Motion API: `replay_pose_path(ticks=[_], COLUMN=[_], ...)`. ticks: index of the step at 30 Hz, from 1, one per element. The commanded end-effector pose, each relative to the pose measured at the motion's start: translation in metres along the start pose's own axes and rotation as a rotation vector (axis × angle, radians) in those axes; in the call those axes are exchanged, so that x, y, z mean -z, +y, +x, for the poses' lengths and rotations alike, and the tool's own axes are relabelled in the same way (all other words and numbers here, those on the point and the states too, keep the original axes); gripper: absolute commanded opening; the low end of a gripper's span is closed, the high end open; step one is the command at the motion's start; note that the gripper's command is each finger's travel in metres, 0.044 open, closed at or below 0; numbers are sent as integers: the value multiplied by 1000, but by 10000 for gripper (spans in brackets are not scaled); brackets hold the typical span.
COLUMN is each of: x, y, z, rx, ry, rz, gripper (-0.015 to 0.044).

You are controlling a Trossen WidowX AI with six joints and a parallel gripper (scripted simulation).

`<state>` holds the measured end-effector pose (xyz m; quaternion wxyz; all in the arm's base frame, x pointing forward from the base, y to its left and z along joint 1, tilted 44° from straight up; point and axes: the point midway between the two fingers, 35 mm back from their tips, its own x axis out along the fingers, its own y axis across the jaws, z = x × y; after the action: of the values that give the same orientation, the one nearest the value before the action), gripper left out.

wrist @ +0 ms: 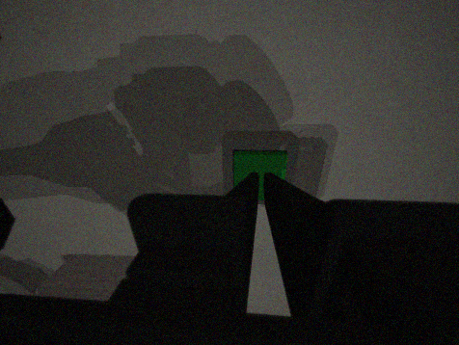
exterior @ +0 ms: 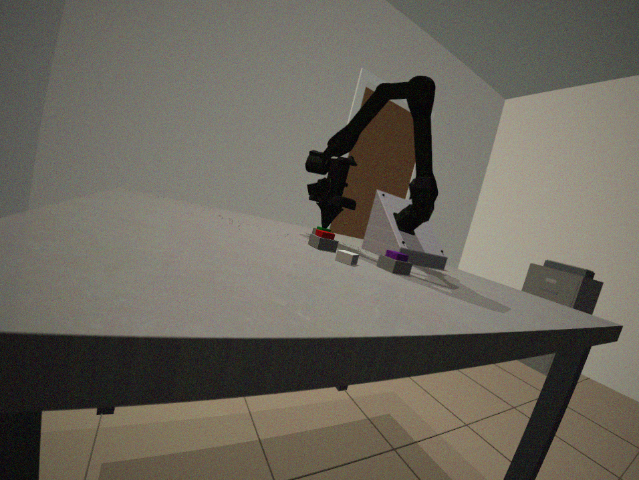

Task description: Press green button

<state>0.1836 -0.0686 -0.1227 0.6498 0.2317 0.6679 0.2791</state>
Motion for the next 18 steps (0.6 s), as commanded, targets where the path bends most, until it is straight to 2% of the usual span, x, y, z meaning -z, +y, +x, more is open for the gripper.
replay_pose_path(ticks=[1, 3, 8, 11, 14, 18], x=[0, 0, 0, -20, -56, -83], y=[0, 0, 0, 16, 59, 110], z=[-10, -29, -32, -43, -61, -73], rx=[0, -2, -2, 20, 53, 67], ry=[-1, -3, -3, -2, -6, -14], rz=[2, 5, 6, 13, 22, 24], gripper=[20, 20, 20, 99, 178, 283])
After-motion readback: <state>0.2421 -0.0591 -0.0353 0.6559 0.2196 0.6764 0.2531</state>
